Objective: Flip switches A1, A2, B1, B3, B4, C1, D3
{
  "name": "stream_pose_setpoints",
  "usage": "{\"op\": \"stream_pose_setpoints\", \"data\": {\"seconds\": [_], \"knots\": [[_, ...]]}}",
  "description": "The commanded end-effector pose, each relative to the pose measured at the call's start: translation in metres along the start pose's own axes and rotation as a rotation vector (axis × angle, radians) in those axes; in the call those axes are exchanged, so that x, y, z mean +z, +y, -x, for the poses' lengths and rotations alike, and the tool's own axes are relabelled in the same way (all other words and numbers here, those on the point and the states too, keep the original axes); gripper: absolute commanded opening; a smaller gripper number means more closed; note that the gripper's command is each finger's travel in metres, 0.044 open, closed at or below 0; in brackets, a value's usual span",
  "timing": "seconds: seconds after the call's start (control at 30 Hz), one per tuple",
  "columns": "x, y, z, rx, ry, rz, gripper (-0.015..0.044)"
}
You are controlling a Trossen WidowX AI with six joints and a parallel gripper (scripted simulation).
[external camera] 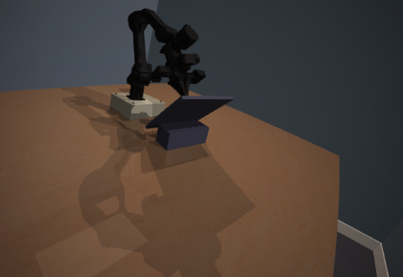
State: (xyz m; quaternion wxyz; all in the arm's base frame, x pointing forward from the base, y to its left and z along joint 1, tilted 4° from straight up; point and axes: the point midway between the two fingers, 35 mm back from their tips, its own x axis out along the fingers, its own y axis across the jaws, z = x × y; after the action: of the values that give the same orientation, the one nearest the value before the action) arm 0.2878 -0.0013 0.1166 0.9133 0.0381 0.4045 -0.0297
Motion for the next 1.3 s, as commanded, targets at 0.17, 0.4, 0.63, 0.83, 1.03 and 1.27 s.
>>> {"op": "stream_pose_setpoints", "data": {"seconds": [0.17, 0.4, 0.63, 0.83, 1.03, 1.27], "knots": [[-0.0018, 0.0006, -0.0137, 0.005, 0.007, 0.006, 0.0000], [-0.0018, 0.0006, -0.0148, 0.005, 0.007, 0.006, 0.0000], [-0.0018, 0.0006, -0.0148, 0.005, 0.007, 0.006, 0.0000], [-0.0018, 0.0006, -0.0148, 0.005, 0.007, 0.006, 0.0000], [-0.0018, 0.0006, -0.0148, 0.005, 0.007, 0.006, 0.0000], [-0.0018, 0.0007, -0.0154, 0.005, 0.007, 0.006, 0.0000]]}}
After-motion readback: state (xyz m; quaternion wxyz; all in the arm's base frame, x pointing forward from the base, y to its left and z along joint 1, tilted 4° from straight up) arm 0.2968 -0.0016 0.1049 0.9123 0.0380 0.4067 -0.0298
